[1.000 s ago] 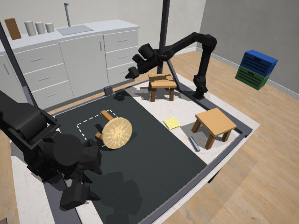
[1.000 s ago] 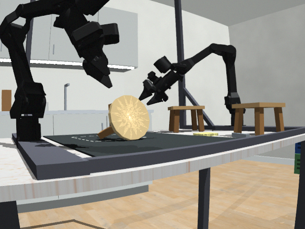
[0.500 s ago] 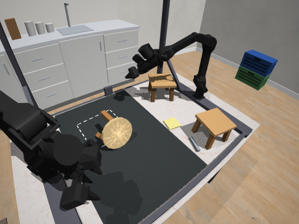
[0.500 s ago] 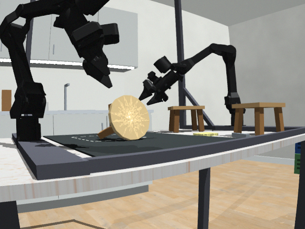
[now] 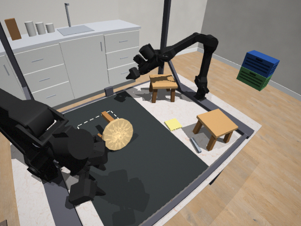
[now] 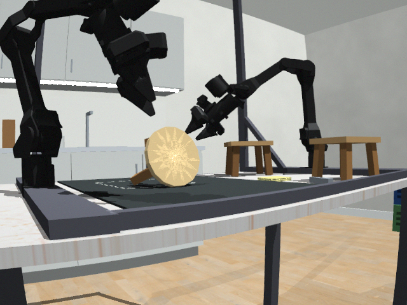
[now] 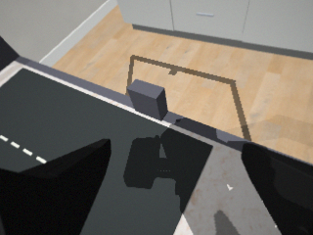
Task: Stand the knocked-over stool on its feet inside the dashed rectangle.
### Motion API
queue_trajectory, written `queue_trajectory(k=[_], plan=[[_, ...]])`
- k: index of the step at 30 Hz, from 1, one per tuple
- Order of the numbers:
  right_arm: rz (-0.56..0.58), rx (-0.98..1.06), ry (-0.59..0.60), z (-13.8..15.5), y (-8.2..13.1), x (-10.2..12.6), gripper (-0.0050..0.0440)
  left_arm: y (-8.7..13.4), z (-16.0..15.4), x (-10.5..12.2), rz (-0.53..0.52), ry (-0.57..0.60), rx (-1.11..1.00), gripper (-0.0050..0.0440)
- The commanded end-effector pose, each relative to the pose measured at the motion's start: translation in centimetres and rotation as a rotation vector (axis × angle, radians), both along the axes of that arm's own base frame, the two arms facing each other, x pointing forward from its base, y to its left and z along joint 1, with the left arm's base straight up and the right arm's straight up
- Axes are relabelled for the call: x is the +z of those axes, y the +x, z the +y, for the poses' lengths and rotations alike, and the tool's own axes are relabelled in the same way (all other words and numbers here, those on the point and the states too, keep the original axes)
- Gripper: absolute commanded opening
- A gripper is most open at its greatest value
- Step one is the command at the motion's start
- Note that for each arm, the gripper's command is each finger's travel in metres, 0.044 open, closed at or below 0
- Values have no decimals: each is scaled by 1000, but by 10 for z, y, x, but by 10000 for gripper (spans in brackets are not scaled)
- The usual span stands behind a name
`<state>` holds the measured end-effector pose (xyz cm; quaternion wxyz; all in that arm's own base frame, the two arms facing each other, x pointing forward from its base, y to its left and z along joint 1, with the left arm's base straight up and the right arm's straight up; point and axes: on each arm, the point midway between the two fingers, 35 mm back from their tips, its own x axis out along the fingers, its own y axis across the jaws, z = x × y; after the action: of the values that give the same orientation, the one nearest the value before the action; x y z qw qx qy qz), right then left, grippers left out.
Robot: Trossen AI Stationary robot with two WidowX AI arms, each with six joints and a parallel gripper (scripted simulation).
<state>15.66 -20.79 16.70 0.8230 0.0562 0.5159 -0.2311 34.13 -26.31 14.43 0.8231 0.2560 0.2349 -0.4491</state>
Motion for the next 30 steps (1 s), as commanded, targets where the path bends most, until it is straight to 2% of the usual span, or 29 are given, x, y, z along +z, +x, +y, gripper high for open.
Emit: queue_trajectory(k=[1, 2, 4, 6, 11, 19, 21, 25, 30], plan=[[4, 51, 27, 8, 26, 15, 400, 2, -1, 13, -27, -19, 0, 400], [13, 68, 44, 12, 33, 16, 400, 2, -1, 13, -27, -19, 0, 400], [13, 68, 44, 12, 33, 16, 400, 2, -1, 13, -27, -19, 0, 400], [35, 104, 77, 22, 49, 19, 400, 2, -1, 13, -27, -19, 0, 400], [105, 195, 150, 54, 86, 25, 400, 2, -1, 13, -27, -19, 0, 400], [232, 321, 218, 112, 131, 30, 400, 2, -1, 13, -27, -19, 0, 400], [232, 321, 218, 112, 131, 30, 400, 2, -1, 13, -27, -19, 0, 400], [313, 388, 235, 151, 150, 32, 400, 2, -1, 13, -27, -19, 0, 400], [388, 446, 235, 188, 161, 32, 400, 2, -1, 13, -27, -19, 0, 400]])
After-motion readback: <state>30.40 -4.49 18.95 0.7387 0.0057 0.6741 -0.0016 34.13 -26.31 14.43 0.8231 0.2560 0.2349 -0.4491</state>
